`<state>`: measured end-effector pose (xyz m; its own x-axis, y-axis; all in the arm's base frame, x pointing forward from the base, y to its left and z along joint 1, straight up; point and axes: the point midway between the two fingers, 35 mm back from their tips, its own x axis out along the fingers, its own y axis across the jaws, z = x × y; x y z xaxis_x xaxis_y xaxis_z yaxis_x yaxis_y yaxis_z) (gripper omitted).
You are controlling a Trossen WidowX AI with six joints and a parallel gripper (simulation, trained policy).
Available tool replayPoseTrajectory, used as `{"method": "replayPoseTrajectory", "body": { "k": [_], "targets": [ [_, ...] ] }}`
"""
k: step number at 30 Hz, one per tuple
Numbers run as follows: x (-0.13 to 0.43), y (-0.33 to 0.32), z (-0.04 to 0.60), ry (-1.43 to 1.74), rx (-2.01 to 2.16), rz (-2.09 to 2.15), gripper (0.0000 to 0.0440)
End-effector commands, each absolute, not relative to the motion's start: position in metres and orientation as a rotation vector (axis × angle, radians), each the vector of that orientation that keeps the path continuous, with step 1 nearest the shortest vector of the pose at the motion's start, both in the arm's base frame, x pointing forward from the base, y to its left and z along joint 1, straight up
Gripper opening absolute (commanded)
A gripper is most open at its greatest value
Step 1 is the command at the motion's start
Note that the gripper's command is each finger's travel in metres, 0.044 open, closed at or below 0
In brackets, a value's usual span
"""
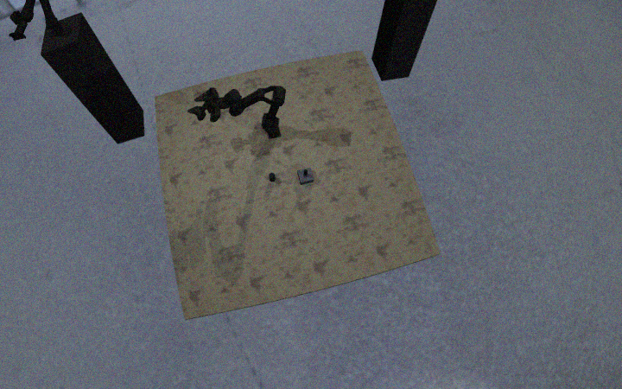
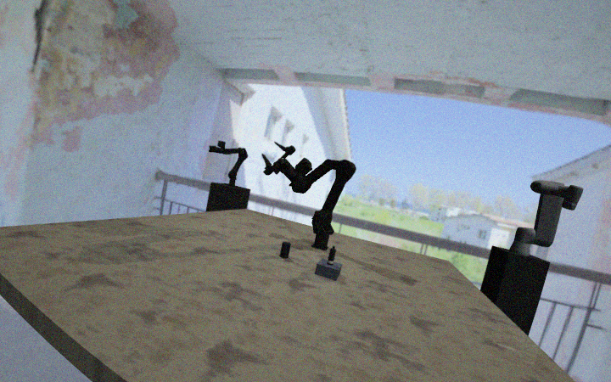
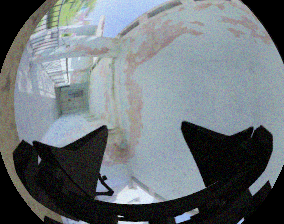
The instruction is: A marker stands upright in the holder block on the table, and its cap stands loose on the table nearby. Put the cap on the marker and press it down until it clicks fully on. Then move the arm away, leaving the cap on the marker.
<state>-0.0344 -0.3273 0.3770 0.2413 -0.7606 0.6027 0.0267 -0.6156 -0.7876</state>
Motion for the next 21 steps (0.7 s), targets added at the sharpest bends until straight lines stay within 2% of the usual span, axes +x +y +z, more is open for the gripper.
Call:
{"method": "replayPoseTrajectory", "body": {
  "k": [1, 6, 8, 21],
  "targets": [
    [-0.033, -0.329, 0.376, 0.673, -1.813, -1.439, 0.0375],
    [-0.026, -0.337, 0.374, 0.660, -1.763, -1.411, 0.0252],
    [-0.023, -0.341, 0.373, 0.658, -1.741, -1.398, 0.0220],
    [-0.006, -0.360, 0.367, 0.674, -1.633, -1.321, 0.0255]
  ]
}}
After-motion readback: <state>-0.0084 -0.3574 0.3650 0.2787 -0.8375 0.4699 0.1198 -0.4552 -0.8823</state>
